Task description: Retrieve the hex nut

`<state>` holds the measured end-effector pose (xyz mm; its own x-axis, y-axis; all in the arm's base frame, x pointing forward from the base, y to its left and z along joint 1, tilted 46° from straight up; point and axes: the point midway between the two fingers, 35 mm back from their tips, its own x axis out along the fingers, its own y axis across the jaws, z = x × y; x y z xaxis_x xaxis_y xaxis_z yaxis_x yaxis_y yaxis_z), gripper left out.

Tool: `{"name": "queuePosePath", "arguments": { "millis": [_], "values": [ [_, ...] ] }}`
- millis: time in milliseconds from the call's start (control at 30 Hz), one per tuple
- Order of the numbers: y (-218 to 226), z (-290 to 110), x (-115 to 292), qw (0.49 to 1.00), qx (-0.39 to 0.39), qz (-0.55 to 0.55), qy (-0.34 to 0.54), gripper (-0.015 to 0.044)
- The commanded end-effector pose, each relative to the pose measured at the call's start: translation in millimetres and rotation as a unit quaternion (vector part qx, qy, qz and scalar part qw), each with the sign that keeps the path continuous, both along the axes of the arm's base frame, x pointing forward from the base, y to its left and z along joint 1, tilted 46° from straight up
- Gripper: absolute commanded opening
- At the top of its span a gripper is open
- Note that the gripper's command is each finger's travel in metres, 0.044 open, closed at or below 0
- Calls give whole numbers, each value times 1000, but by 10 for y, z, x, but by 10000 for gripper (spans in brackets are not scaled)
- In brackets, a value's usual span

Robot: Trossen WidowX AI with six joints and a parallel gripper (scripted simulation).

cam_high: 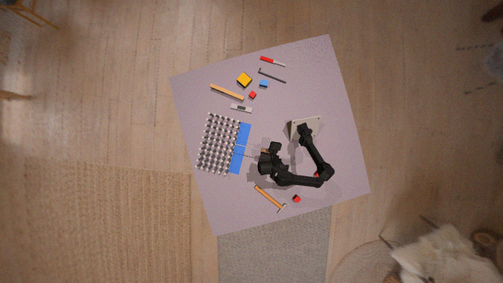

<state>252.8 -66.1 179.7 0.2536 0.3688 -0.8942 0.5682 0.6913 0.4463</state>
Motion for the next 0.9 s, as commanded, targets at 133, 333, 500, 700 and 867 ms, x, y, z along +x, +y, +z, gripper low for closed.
{"name": "queuePosePath", "arguments": {
  "millis": [133, 333, 500, 700, 867],
  "values": [
    [121, -195, 102, 1000, -4, -8, 5, 0],
    [351, -449, 218, 1000, -6, -8, 6, 0],
    [557, -647, 281, 1000, -6, -8, 5, 0],
    [807, -867, 313, 1000, -4, -9, 3, 0],
    [1022, -1047, 304, 1000, 0, -10, 1, 0]
  ]
}}
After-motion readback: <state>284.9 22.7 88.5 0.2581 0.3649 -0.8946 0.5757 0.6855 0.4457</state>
